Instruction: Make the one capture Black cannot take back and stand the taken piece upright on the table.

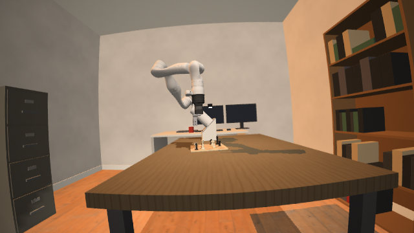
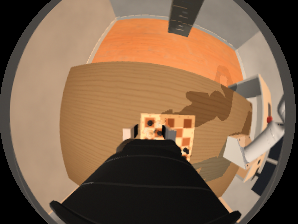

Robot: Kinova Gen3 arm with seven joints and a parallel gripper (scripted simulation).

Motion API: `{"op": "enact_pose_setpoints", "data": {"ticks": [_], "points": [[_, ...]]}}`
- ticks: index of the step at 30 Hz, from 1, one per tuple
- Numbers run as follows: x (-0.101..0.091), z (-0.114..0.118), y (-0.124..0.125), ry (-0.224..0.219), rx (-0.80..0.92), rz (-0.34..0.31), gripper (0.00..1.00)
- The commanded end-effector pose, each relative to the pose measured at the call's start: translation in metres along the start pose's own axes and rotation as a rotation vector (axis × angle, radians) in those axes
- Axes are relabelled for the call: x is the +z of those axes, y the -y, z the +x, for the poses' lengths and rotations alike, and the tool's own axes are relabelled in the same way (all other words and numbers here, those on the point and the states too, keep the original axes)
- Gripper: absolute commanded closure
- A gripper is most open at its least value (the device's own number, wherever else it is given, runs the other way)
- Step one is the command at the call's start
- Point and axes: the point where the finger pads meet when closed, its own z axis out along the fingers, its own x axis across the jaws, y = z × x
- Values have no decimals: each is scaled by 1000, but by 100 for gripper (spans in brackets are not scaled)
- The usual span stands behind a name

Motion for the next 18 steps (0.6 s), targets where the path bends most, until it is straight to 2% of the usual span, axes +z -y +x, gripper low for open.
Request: {"op": "enact_pose_setpoints", "data": {"ticks": [1,10,18], "points": [[0,0,0,1,-18,0,0],[3,-1,2,-1,-133,0,0],[10,-2,4,-3,-353,1,0]]}}
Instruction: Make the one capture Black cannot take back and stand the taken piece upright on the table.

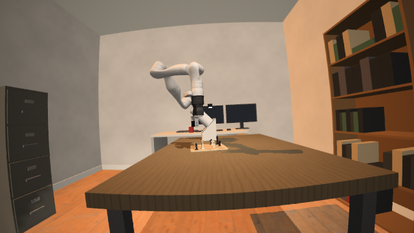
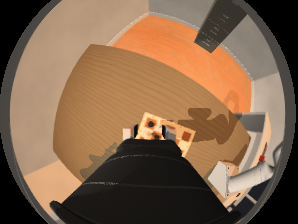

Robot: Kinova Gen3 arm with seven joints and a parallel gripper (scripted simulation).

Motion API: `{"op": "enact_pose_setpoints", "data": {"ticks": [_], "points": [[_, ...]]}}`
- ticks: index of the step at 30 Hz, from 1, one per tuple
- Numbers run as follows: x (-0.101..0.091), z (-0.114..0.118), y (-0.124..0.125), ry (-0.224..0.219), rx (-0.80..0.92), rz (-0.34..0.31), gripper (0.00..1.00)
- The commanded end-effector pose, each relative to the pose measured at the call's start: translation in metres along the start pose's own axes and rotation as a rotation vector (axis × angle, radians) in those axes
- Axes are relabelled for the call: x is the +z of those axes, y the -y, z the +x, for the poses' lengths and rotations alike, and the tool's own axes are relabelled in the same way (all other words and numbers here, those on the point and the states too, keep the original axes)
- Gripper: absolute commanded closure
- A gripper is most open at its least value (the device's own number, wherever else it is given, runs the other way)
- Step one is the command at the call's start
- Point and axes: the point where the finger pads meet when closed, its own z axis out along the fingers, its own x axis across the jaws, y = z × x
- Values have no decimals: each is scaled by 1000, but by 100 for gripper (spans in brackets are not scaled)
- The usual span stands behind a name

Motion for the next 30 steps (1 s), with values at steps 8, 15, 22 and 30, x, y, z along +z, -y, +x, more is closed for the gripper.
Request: {"op": "enact_pose_setpoints", "data": {"ticks": [8,15,22,30], "points": [[10,1,3,-5,-278,-2,0],[16,0,3,-5,-509,-3,0],[22,0,1,-3,-767,-3,0],[27,1,-1,-2,-955,-3,0]]}}
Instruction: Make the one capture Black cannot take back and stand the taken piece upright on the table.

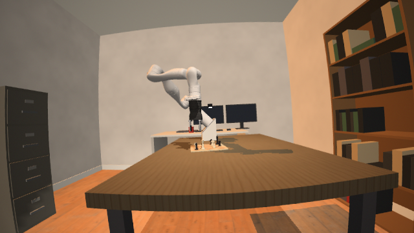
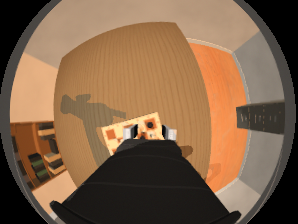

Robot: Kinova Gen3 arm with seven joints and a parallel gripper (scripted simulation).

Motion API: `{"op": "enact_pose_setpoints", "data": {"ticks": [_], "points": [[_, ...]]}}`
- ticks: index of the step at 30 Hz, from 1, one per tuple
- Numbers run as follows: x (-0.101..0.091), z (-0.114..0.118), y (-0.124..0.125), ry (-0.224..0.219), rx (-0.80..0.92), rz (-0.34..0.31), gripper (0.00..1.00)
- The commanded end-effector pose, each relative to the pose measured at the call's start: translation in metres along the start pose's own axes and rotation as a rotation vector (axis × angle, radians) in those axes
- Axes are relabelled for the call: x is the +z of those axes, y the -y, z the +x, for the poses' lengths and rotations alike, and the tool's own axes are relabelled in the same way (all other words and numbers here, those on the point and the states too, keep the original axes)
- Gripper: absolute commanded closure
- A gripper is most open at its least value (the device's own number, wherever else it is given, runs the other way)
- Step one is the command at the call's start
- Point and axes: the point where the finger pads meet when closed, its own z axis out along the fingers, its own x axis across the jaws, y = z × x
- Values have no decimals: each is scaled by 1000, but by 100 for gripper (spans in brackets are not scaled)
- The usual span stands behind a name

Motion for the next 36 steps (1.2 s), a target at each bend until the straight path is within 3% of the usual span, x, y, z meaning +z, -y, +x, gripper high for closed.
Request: {"op": "enact_pose_setpoints", "data": {"ticks": [1,11,25,26,36], "points": [[2,1,-1,0,-52,-2,0],[7,0,-4,2,-238,0,0],[8,0,-4,3,-286,0,0],[8,0,-4,3,-286,0,27],[8,0,-4,3,-286,0,27]]}}
